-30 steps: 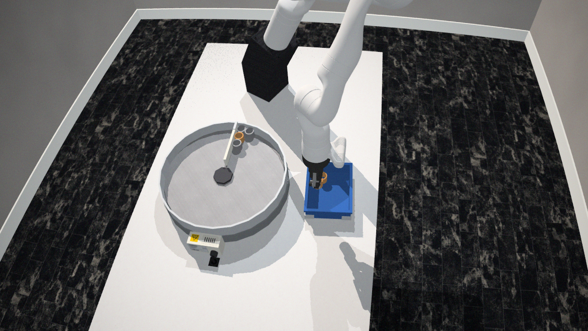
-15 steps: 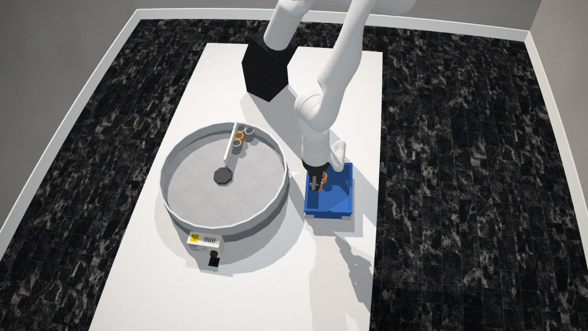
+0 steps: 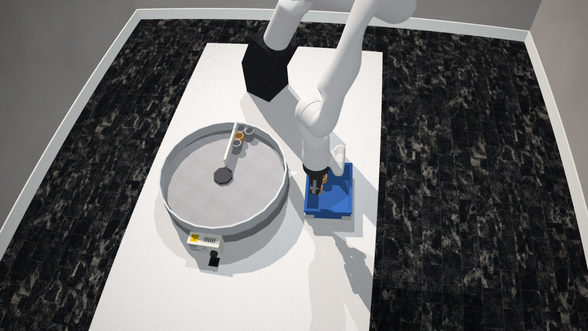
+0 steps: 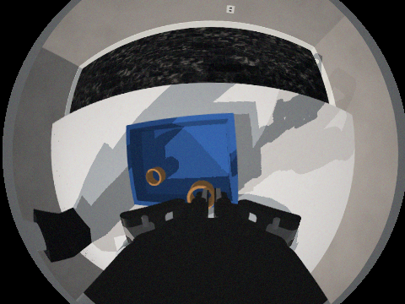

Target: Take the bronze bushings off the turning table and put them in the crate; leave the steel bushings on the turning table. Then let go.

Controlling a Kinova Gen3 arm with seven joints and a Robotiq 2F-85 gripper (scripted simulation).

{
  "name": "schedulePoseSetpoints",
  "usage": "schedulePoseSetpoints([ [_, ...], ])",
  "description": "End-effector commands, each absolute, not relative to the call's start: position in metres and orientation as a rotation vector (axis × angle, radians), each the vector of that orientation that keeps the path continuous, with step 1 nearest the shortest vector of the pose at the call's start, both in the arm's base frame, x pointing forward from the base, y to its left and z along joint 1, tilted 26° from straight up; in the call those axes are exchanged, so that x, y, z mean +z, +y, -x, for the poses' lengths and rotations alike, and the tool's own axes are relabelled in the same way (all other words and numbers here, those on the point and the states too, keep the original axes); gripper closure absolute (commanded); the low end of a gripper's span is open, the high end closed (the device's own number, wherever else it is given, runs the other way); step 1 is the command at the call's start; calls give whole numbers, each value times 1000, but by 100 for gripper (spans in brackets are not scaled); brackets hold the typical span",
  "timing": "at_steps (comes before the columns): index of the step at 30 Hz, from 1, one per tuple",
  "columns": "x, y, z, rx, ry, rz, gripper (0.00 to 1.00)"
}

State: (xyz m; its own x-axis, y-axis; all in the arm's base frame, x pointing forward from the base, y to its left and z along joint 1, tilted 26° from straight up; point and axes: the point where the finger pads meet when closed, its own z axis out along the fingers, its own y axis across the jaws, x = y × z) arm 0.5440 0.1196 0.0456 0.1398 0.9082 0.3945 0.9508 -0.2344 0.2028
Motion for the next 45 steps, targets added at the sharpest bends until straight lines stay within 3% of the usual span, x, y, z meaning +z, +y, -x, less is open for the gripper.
schedulePoseSetpoints([
  [1,42,121,-546,-682,-1881,2298,100],
  [45,11,134,-556,-684,-1883,2297,100],
])
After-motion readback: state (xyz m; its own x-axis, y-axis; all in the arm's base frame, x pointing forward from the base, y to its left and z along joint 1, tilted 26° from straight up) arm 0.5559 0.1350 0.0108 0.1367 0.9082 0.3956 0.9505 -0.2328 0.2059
